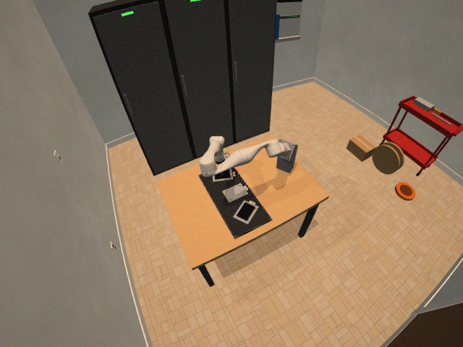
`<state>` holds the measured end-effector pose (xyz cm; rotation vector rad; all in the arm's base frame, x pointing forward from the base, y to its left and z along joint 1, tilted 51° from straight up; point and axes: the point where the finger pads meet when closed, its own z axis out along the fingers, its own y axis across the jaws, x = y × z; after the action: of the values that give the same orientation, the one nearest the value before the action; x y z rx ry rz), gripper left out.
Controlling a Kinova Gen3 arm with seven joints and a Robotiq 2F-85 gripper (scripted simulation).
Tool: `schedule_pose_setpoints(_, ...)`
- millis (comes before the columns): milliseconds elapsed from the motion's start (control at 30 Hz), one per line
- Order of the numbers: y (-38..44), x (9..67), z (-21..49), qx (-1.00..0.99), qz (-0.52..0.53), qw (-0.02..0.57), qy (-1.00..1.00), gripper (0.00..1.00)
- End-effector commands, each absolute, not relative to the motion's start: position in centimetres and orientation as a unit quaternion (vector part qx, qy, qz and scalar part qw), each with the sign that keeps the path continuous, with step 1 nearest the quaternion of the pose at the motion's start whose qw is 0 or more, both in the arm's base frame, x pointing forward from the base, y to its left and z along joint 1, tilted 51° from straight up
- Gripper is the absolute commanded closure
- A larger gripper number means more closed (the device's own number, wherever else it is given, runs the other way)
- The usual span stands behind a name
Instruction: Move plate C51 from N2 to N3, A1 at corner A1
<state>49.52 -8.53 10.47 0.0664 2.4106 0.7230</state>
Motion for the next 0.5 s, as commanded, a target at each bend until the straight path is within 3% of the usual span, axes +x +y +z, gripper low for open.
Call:
schedule_pose_setpoints(0,-9.13,49.57,9.42,0.048,0.290,0.302,0.907,0.00)
schedule_pose_setpoints(467,-9.27,50.20,8.43,0.067,0.307,0.301,0.900,0.00)
